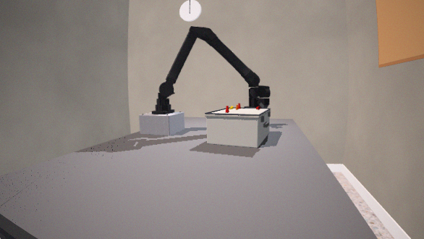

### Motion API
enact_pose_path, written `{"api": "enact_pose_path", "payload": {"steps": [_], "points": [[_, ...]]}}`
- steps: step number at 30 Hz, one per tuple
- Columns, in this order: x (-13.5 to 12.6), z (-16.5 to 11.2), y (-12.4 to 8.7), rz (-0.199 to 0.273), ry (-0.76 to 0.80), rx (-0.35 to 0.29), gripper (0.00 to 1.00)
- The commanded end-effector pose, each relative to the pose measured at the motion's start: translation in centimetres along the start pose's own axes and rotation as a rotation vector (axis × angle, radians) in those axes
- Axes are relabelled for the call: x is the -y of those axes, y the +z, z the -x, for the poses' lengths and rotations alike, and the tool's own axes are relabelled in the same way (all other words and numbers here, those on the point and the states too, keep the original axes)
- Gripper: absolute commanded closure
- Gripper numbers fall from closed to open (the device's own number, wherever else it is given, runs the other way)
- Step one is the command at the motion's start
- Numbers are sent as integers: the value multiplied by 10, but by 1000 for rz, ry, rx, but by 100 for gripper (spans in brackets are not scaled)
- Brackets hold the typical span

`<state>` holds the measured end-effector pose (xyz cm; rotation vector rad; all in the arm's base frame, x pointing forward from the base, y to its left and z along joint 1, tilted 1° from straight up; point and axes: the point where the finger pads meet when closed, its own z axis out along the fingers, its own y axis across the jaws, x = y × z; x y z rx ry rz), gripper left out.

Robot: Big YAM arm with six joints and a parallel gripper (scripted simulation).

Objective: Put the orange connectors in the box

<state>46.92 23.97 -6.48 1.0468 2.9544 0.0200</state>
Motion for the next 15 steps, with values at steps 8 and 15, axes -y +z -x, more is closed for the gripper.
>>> {"api": "enact_pose_path", "payload": {"steps": [8,15], "points": [[-5,-6,8,-1,-11,1,94],[-4,-7,16,-3,-11,0,94]]}}
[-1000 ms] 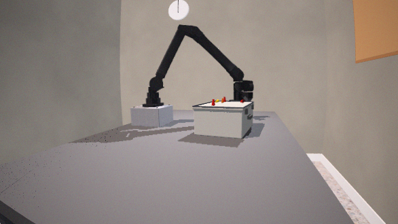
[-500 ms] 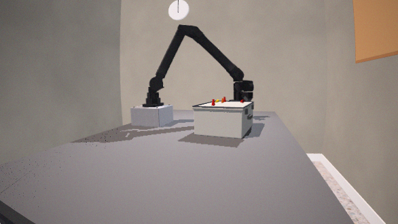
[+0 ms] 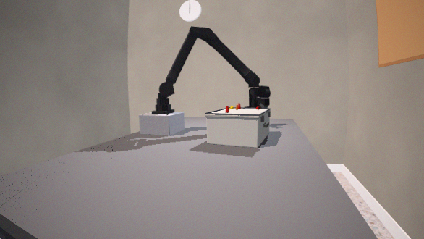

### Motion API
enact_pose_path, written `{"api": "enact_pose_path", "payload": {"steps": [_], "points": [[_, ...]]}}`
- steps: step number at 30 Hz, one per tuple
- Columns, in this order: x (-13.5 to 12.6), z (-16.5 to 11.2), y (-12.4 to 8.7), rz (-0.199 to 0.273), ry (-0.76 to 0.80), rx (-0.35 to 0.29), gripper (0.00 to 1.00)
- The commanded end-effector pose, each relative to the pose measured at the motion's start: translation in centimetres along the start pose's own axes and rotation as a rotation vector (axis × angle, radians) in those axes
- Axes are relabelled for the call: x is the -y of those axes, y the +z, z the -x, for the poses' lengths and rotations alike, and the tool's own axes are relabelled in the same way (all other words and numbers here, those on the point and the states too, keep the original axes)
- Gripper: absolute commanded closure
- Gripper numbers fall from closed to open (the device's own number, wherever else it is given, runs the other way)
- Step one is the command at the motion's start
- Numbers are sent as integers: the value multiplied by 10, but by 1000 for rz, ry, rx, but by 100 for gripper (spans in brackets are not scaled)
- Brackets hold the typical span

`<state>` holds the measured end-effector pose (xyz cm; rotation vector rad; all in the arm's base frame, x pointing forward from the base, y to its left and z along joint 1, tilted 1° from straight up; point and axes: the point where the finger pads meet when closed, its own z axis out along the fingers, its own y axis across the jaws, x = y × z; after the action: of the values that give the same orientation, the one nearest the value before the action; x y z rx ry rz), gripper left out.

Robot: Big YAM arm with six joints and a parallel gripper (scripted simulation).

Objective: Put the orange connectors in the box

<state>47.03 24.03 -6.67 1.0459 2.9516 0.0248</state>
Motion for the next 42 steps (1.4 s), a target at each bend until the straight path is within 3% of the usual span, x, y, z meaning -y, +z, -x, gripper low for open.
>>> {"api": "enact_pose_path", "payload": {"steps": [1,7,32,33,42], "points": [[-2,-7,17,-8,-11,-2,94],[-2,-8,25,-8,-11,-2,94],[-13,-3,19,10,-11,5,94],[-13,-3,19,10,-11,6,75],[-13,-3,18,11,-11,6,75]]}}
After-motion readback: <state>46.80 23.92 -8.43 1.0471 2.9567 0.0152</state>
